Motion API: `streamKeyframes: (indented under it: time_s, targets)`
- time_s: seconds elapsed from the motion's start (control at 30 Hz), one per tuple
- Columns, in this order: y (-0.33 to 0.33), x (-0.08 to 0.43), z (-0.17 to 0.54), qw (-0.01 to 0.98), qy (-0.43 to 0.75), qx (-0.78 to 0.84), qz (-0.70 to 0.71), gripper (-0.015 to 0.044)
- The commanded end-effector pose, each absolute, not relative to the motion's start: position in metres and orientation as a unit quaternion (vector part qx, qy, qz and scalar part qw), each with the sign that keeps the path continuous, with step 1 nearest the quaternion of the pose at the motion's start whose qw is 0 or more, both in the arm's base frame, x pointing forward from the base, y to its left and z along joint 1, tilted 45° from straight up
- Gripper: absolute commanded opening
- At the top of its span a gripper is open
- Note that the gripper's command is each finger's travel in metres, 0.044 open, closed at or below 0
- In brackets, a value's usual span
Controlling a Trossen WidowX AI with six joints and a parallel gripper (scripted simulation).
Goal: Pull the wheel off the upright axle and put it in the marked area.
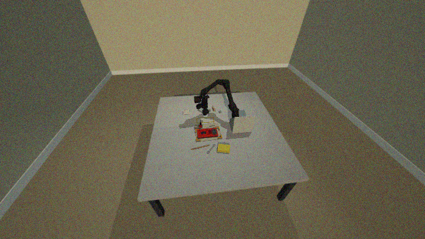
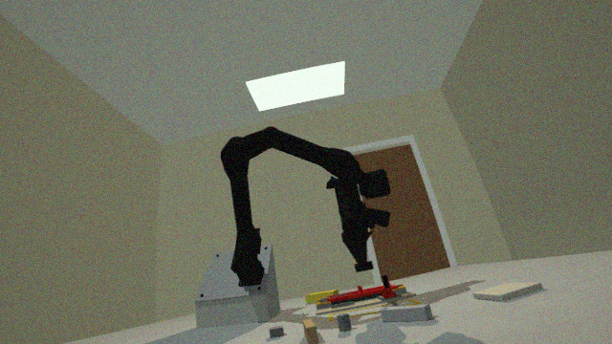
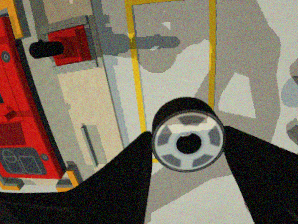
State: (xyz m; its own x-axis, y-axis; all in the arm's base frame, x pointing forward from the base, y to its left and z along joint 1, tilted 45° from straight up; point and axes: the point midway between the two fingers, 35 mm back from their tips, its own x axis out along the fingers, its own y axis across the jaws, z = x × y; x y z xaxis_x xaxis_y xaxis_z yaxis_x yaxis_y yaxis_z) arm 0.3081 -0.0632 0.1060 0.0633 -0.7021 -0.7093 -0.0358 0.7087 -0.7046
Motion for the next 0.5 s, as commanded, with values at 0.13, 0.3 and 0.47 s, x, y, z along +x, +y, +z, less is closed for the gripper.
streamKeyframes:
  time_s: [0.13, 0.3, 0.47]
  targets:
    - [-0.083, 0.312, 0.086, 0.67, 0.636, -0.29, -0.249, 0.0]
    - [-0.103, 0.314, 0.066, 0.67, 0.636, -0.29, -0.249, 0.0]
    - [-0.123, 0.313, 0.049, 0.669, 0.635, -0.292, -0.251, 0.0]
